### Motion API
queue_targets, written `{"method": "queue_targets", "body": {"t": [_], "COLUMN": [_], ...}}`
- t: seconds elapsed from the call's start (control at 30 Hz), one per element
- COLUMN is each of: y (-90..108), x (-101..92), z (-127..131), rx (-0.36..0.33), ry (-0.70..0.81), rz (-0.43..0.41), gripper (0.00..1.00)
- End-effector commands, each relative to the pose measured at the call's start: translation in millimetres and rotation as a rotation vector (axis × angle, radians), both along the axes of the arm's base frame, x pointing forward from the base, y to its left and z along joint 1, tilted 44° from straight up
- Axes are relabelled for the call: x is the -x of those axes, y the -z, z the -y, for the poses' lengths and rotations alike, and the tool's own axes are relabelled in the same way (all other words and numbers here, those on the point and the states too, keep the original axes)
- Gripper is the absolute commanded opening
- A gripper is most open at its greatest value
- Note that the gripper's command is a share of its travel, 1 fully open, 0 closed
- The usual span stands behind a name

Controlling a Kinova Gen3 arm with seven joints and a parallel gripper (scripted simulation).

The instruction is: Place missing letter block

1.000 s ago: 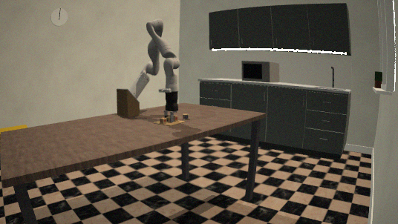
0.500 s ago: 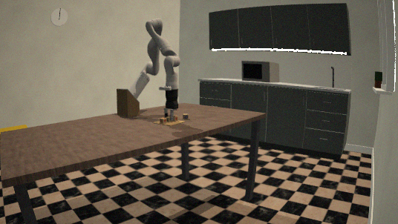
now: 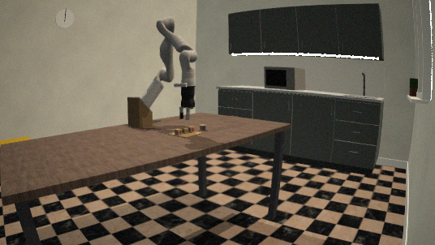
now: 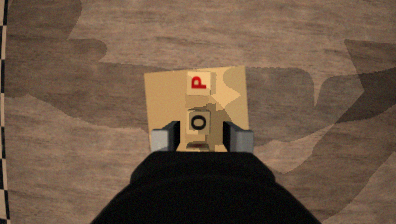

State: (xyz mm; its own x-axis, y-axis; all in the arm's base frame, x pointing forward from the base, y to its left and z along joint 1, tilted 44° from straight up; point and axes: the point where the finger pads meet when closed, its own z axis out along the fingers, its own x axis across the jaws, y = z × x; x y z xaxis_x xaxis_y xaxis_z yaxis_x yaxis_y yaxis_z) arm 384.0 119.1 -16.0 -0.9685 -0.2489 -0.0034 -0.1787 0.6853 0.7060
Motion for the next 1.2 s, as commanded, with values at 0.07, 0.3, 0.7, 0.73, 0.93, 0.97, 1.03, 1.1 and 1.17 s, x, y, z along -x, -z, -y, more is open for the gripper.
{"method": "queue_targets", "body": {"t": [0.07, 0.3, 0.7, 0.73, 0.93, 0.97, 1.03, 1.1, 1.17], "y": [-7.3, -7.9, -7.9, -7.9, -7.9, -8.0, -9.1, -11.5, -15.6], "x": [-6.3, -6.4, -6.4, -6.4, -6.4, -6.5, -6.7, -7.2, -8.1], "z": [12.6, 13.1, 13.1, 13.1, 13.2, 13.3, 14.3, 16.6, 20.5], "rx": [0.007, 0.007, 0.007, 0.007, 0.007, 0.007, 0.007, 0.007, 0.007], "ry": [0.016, 0.016, 0.016, 0.016, 0.016, 0.016, 0.016, 0.016, 0.016], "rz": [0.008, 0.008, 0.008, 0.008, 0.008, 0.008, 0.008, 0.008, 0.008], "gripper": [0.87, 1.0, 1.0, 1.0, 1.0, 1.0, 1.0, 1.0, 1.0]}}
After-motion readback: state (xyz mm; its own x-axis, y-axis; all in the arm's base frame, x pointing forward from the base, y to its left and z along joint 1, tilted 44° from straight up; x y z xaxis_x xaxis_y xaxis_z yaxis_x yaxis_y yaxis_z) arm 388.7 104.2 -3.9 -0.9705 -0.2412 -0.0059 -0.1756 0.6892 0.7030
